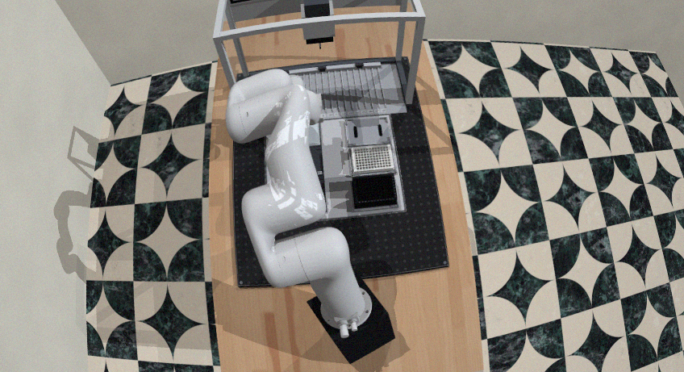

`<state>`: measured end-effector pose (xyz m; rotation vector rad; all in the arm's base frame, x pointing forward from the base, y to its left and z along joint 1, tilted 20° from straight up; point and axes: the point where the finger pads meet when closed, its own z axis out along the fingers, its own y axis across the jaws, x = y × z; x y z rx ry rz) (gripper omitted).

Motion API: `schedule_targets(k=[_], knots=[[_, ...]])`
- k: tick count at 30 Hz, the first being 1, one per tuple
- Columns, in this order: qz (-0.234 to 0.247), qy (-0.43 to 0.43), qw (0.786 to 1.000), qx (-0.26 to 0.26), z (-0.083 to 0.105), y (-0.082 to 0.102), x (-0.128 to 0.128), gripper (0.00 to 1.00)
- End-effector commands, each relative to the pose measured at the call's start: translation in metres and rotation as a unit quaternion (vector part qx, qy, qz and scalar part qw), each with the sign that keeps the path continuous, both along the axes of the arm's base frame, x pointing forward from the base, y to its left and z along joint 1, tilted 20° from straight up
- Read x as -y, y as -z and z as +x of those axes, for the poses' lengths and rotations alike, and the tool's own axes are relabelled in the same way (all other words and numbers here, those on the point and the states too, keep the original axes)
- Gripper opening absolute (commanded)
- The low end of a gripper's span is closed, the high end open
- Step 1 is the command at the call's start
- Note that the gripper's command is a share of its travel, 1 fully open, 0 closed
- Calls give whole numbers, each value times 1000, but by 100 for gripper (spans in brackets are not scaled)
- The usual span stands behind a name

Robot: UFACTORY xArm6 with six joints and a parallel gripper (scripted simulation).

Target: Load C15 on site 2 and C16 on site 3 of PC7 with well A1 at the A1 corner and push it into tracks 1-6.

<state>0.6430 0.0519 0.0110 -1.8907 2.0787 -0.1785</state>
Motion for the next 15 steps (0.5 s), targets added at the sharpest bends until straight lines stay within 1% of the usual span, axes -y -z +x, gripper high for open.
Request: schedule_targets(k=[1, 4, 15], knots=[[0, 0, 1000, 2, 1, -2, 0, 100], [0, 0, 1000, 2, 1, -2, 0, 100], [0, 0, 1000, 2, -5, -19, 2, 100]])
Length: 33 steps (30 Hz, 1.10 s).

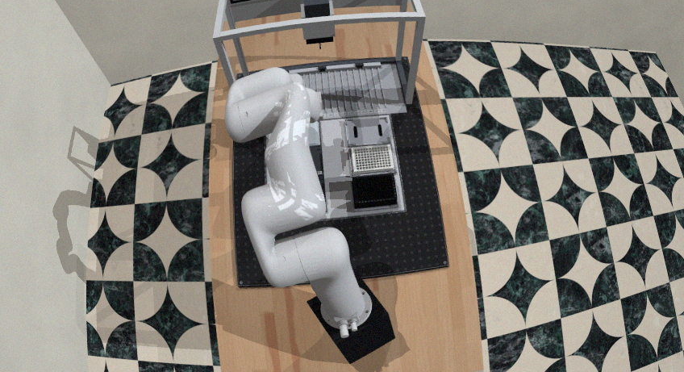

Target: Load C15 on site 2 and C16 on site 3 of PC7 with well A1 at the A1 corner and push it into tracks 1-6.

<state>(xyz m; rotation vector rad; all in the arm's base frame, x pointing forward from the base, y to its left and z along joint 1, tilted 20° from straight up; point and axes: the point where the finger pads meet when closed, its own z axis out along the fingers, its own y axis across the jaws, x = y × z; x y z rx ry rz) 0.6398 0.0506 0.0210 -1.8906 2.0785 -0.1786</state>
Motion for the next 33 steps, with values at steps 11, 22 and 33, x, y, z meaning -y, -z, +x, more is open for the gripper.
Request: schedule_targets(k=[11, 22, 33], knots=[[0, 0, 1000, 2, -6, -23, 3, 100], [0, 0, 1000, 2, -11, -37, 5, 100], [0, 0, 1000, 2, -17, -54, 7, 100]])
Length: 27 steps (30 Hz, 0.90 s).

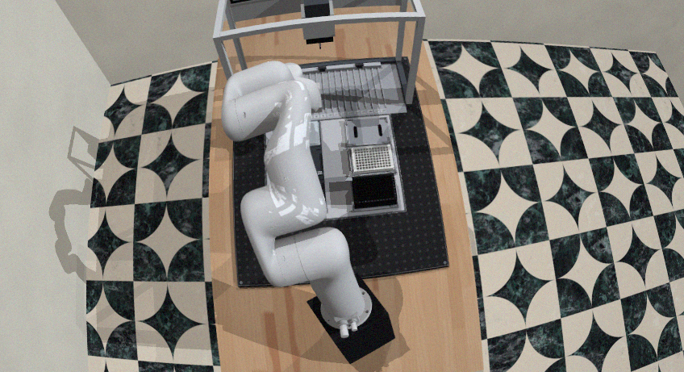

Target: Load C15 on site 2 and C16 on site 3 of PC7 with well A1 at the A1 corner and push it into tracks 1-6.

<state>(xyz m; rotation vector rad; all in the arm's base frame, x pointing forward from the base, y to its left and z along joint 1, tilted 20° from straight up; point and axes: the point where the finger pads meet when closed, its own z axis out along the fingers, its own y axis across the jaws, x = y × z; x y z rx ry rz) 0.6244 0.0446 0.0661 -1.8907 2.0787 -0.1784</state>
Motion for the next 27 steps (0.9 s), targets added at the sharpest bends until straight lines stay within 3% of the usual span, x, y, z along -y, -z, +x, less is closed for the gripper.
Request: schedule_targets(k=[1, 27], knots=[[0, 0, 1000, 2, -2, -11, 1, 100], [0, 0, 1000, 2, -14, -45, 6, 100]])
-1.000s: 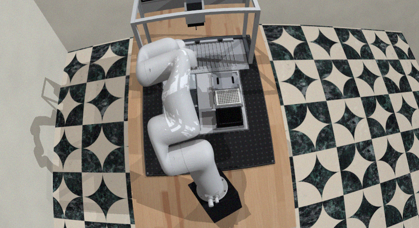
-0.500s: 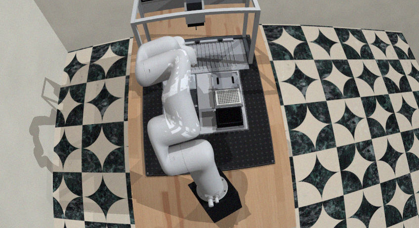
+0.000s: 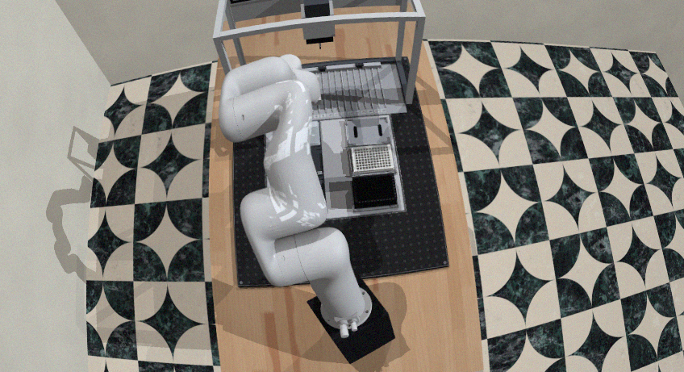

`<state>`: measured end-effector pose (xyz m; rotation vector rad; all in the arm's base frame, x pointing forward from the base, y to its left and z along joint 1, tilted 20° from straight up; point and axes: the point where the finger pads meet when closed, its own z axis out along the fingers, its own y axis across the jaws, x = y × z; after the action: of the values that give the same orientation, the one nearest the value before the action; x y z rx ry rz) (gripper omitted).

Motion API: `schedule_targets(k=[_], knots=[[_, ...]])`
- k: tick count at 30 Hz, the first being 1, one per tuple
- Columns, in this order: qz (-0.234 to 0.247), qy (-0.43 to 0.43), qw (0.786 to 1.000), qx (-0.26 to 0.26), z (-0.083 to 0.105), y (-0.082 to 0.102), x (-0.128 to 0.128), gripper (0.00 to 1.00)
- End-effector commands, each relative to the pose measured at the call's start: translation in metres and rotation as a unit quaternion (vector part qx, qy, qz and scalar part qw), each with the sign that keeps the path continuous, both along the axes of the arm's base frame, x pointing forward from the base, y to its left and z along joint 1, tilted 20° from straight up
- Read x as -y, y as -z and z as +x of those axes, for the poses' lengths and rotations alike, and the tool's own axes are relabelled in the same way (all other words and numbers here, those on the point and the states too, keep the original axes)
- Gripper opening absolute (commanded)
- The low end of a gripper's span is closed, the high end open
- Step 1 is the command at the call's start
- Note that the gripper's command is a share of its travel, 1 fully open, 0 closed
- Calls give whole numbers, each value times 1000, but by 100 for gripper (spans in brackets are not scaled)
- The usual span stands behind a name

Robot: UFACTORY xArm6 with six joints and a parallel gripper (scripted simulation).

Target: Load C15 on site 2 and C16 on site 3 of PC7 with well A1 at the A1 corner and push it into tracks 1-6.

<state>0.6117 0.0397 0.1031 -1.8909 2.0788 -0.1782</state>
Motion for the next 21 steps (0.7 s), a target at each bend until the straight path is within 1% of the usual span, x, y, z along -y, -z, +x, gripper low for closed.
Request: schedule_targets(k=[1, 4, 21], knots=[[0, 0, 1000, 2, -2, -10, 1, 100], [0, 0, 1000, 2, -3, -14, 2, 100], [0, 0, 1000, 2, -3, -14, 2, 100]])
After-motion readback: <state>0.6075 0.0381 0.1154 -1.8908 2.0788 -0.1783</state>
